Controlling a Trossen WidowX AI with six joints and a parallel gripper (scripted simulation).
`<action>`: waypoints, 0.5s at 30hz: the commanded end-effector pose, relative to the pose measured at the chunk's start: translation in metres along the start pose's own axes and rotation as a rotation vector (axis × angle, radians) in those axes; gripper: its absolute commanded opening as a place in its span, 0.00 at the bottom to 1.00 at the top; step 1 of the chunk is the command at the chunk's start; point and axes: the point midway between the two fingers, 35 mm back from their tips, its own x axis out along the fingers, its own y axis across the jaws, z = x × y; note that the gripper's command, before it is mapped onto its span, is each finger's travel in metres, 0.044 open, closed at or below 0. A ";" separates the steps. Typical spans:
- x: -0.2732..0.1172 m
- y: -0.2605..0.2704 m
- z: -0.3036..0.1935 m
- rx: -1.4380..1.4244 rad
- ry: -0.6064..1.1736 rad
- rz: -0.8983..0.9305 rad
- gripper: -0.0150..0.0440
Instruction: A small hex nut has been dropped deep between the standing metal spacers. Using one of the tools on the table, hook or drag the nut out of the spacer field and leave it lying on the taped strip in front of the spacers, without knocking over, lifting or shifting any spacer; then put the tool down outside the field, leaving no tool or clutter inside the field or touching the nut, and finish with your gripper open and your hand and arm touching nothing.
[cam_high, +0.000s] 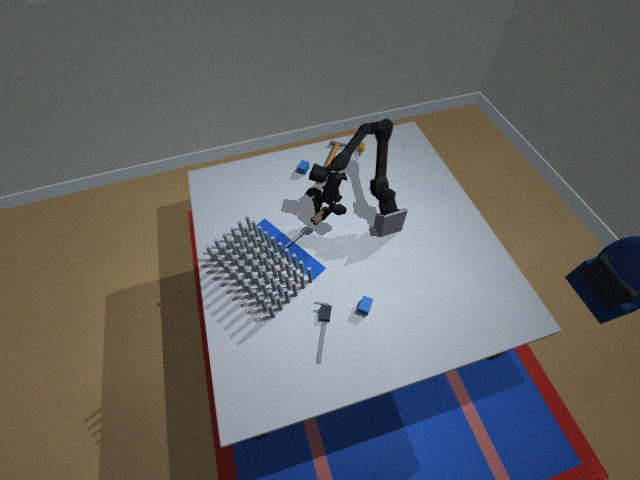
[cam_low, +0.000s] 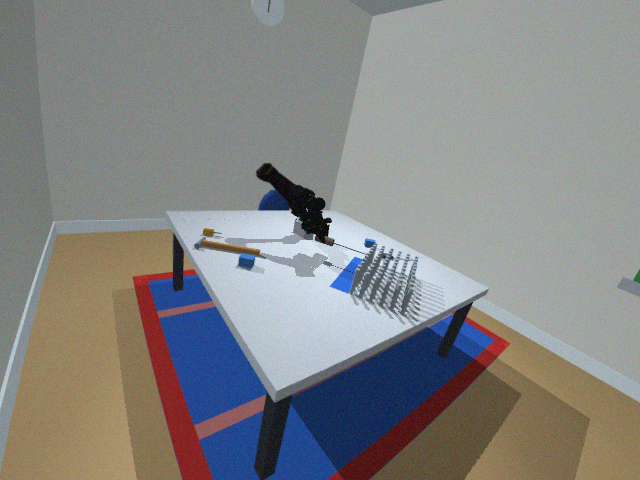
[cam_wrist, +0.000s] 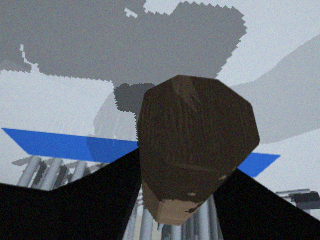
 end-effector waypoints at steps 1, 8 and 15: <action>0.013 -0.001 0.011 -0.009 0.009 0.001 0.25; 0.033 -0.001 0.033 -0.018 0.011 0.021 0.25; 0.039 -0.002 0.041 -0.024 0.011 0.029 0.25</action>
